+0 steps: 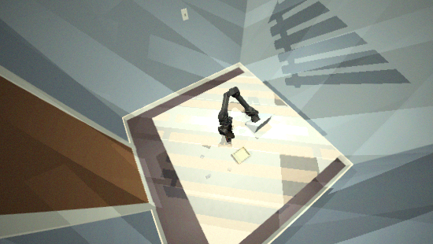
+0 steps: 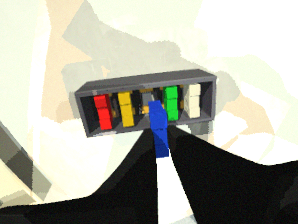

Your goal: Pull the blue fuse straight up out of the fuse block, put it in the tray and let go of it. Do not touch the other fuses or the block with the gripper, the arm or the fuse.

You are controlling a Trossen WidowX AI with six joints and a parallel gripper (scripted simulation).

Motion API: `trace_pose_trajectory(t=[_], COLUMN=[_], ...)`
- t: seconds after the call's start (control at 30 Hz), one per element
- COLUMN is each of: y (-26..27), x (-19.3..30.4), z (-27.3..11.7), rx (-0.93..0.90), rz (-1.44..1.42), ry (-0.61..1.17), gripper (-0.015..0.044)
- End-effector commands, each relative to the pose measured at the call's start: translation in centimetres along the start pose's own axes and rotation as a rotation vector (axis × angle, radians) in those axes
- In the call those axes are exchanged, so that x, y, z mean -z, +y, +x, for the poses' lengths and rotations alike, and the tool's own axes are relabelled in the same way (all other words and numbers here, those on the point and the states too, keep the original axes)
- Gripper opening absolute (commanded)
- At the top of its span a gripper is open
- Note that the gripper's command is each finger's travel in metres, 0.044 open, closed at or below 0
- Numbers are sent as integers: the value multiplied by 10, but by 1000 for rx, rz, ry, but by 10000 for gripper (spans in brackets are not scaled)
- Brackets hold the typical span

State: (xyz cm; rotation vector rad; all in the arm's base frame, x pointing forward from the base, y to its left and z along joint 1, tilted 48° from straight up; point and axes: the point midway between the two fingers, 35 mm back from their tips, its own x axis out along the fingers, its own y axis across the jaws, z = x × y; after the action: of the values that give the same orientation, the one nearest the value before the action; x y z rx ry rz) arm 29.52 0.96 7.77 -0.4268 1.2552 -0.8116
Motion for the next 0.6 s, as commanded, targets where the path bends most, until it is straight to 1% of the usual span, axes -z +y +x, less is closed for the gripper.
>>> trace_pose_trajectory(t=[0.0,0.23,0.57], y=[1,5,56], x=[0,0,1], z=[-8,-12,-18], rx=[-7,-8,-20], rz=[5,5,3], ry=[0,1,2], gripper=[0,0,0])
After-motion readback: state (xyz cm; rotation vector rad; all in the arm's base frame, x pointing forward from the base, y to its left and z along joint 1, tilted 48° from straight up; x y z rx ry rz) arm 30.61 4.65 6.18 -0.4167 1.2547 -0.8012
